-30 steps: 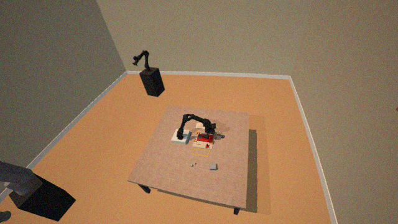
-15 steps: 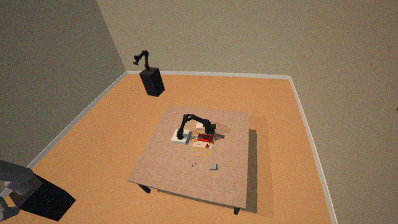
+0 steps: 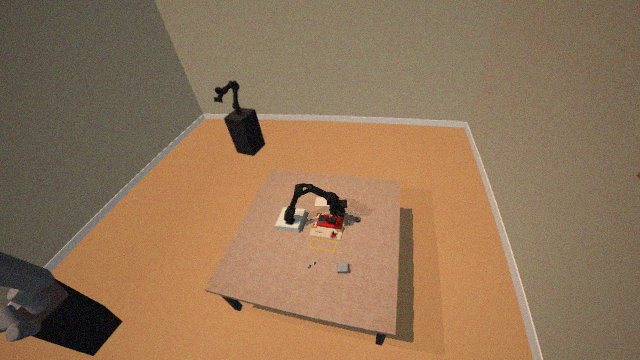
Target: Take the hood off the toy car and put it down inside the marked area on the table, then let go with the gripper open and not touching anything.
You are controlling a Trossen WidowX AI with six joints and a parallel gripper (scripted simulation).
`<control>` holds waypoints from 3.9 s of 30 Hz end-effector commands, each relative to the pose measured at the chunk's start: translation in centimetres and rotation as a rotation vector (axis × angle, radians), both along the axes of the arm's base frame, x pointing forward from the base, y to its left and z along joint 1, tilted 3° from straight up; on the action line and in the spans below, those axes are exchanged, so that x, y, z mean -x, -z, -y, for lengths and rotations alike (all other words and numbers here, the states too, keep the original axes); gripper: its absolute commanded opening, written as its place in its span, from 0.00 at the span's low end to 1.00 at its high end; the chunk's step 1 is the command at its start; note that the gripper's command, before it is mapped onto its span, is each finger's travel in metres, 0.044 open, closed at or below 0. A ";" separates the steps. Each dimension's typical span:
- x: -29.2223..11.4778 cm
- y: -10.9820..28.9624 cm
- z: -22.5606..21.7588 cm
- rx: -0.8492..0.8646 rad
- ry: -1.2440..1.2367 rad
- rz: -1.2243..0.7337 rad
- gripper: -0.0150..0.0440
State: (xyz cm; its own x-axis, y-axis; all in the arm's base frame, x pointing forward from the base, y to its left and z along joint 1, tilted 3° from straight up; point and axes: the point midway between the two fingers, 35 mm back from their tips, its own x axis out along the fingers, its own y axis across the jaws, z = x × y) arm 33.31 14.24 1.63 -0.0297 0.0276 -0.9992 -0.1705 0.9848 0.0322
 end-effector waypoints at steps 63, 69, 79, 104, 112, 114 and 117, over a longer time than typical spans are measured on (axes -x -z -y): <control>-0.1 -0.7 0.0 0.001 -0.001 0.000 0.25; -0.1 -1.1 0.0 0.001 -0.001 0.000 0.25; -0.1 -1.8 0.1 0.002 -0.001 0.000 0.25; -0.5 -5.4 1.9 0.007 0.002 -0.009 0.25; -1.1 -5.5 4.9 0.008 0.002 -0.006 0.25; -1.2 -5.5 5.7 0.008 0.002 -0.006 0.25; -1.4 -5.5 6.8 0.009 0.001 -0.005 0.25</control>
State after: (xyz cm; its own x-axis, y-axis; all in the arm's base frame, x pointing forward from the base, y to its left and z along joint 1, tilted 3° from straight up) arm 34.62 8.68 7.02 -0.0396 0.0222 -0.9990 -0.1682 0.9853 0.0285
